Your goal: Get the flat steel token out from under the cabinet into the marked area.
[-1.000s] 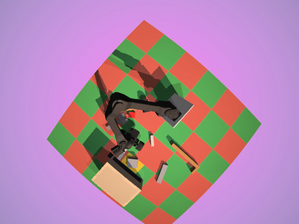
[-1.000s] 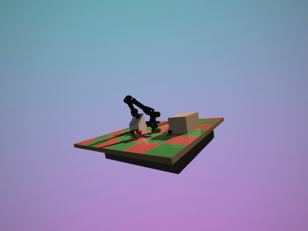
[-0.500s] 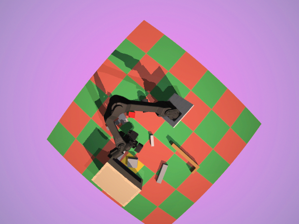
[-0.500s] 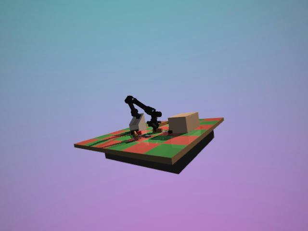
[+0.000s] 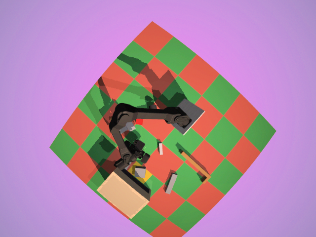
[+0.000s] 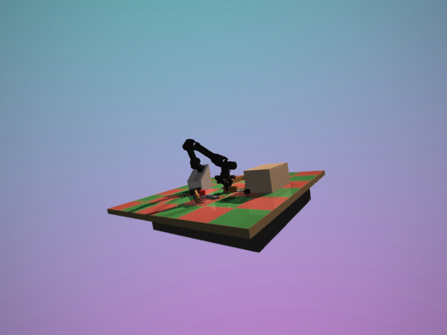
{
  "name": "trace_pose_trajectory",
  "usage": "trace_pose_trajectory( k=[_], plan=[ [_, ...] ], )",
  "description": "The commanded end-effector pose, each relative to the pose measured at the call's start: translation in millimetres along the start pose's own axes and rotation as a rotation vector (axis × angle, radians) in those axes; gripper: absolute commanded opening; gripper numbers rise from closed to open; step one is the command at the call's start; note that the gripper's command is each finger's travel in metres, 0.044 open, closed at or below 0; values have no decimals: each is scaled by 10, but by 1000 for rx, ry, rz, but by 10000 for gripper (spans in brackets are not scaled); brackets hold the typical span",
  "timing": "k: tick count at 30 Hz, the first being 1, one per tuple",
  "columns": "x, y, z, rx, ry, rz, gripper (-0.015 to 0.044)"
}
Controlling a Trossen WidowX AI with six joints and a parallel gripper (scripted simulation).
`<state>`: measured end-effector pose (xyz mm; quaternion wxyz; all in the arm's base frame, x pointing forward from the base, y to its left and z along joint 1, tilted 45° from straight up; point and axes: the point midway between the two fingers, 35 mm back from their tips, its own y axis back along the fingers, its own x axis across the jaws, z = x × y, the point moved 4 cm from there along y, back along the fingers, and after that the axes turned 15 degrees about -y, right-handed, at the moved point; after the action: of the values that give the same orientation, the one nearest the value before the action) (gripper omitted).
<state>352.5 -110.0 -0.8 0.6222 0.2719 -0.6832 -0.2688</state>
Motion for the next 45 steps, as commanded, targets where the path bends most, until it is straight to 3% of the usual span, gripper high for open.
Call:
trace_pose_trajectory(
  k=[1, 45],
  plan=[
    [-7, 2, -89, 10, -13, -2, 0],
    [-94, 11, -492, 12, -15, -3, 0]
  ],
)
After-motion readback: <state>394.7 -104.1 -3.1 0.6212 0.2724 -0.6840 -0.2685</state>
